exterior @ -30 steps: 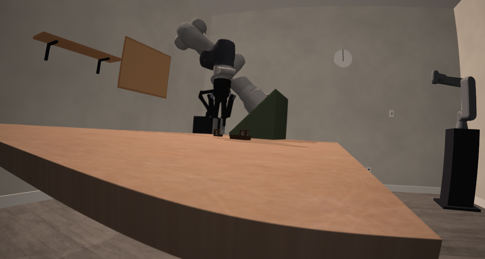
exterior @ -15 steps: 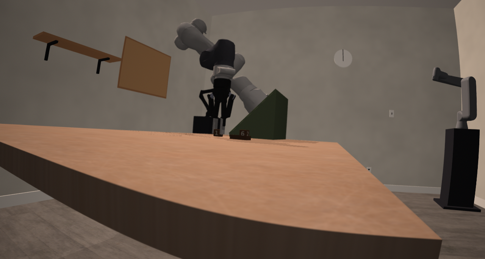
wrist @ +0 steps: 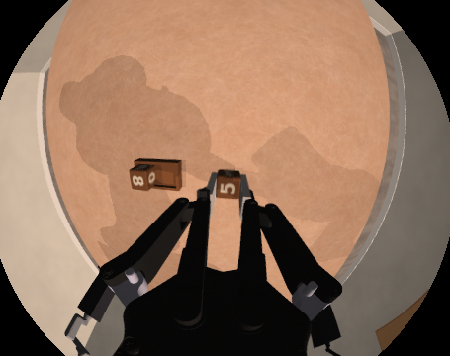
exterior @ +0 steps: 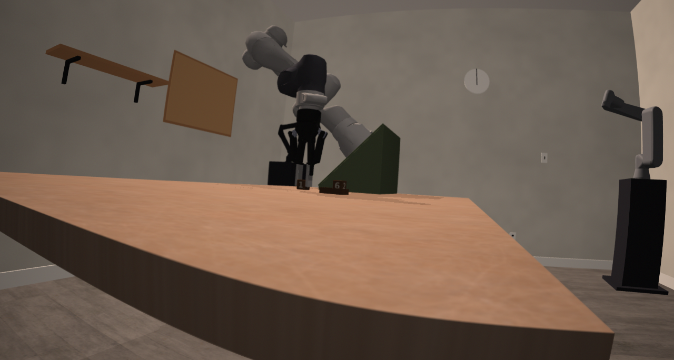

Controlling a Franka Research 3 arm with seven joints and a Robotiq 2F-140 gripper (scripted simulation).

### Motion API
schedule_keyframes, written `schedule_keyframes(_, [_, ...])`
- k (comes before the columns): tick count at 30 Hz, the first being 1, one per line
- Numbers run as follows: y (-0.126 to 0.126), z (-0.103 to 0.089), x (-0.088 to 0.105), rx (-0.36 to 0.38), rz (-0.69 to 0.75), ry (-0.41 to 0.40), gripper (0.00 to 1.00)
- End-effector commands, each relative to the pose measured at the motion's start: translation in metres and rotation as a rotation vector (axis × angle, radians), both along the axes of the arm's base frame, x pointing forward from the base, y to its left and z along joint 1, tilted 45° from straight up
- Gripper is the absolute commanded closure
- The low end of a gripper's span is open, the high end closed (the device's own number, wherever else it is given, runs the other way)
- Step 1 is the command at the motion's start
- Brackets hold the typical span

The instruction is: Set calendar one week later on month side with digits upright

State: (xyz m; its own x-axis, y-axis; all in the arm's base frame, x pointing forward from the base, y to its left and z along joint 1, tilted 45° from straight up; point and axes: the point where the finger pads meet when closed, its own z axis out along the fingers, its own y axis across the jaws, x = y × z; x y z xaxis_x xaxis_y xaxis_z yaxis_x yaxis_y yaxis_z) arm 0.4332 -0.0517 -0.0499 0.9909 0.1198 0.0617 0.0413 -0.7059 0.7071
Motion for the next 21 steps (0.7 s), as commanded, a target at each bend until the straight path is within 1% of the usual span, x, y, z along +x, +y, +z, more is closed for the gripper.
schedule_keyframes(1, [0.0,-0.0006,0.0014,0.003,-0.004,-0.007,0.84])
schedule_keyframes(21, [0.0001,-0.0004,0.0031,0.005,-0.011,-0.013,0.84])
